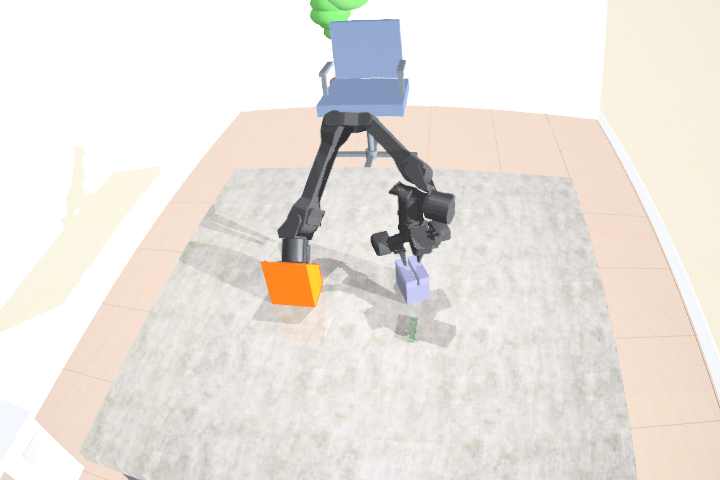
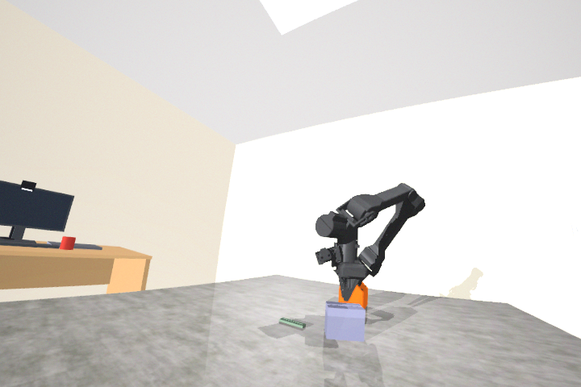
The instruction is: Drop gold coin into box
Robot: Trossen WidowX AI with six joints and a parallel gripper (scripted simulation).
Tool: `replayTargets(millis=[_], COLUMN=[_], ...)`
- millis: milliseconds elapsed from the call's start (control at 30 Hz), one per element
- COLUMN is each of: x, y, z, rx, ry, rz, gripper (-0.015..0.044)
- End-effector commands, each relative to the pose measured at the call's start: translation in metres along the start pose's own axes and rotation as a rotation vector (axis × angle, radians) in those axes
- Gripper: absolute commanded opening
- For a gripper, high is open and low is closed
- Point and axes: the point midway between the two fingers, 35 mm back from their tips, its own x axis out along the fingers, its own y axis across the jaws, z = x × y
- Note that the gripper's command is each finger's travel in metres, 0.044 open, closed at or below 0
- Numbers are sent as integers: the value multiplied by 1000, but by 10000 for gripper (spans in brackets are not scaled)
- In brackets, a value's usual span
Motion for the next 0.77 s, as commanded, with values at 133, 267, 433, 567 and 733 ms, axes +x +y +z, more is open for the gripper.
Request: replayTargets(millis=[133, 267, 433, 567, 733], x=[-11, -20, -60, -60, -60], y=[0, 0, -3, -3, -3], z=[0, 0, -2, -2, -2], rx=[0, 1, 8, 8, 8], ry=[0, 0, 9, 9, 9], rz=[0, 0, 1, 1, 1], gripper=[266, 371, 440, 440, 440])
